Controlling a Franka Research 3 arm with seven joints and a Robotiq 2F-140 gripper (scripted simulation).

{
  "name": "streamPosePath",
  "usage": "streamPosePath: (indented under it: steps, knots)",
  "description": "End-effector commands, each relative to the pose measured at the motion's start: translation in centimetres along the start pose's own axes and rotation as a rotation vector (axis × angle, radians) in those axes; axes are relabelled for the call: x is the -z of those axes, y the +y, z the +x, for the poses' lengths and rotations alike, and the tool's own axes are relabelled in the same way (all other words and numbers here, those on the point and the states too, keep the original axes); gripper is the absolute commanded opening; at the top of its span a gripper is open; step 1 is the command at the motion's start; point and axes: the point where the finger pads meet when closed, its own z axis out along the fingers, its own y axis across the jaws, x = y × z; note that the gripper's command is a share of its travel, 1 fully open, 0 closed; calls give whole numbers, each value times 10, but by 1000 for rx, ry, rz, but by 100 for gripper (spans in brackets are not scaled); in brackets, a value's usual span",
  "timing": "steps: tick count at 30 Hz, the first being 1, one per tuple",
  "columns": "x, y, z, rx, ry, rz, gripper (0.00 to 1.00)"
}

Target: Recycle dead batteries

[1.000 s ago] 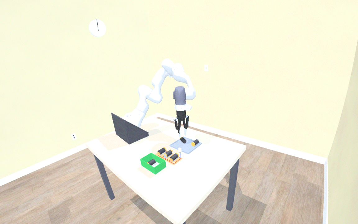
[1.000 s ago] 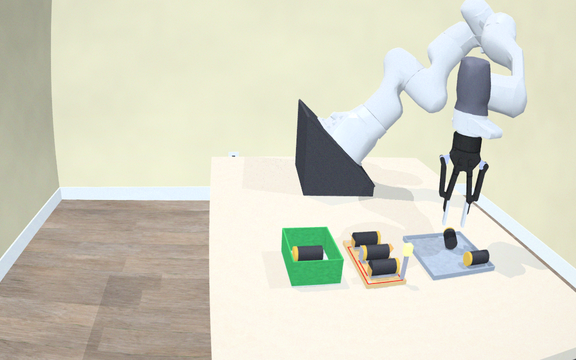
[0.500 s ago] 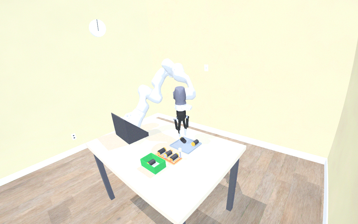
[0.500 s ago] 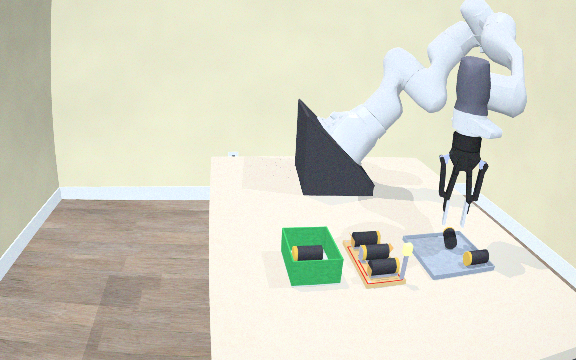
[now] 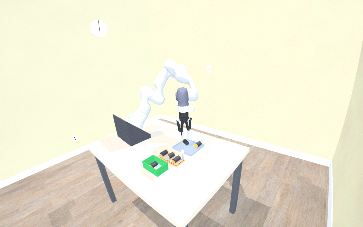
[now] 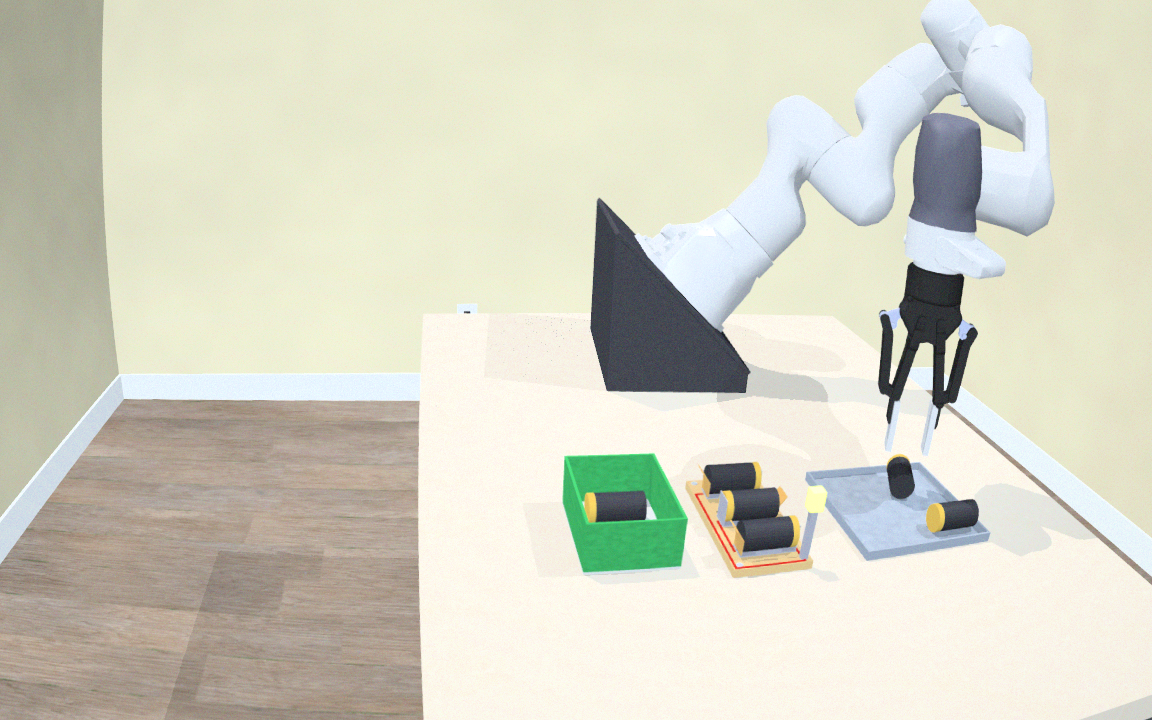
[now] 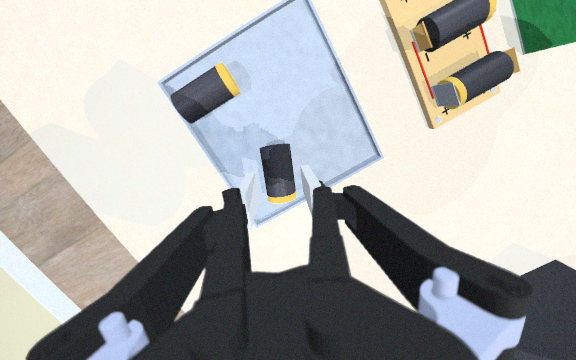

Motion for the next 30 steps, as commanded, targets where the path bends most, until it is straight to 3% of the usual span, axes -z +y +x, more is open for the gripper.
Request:
streamPosePath:
  steps: [1,24,30]
  knots:
    - [-1,-1,1,3,2,2,29]
    - [-1,-1,1,3,2,2,29]
    - [-19,-1,1,3,2,2,29]
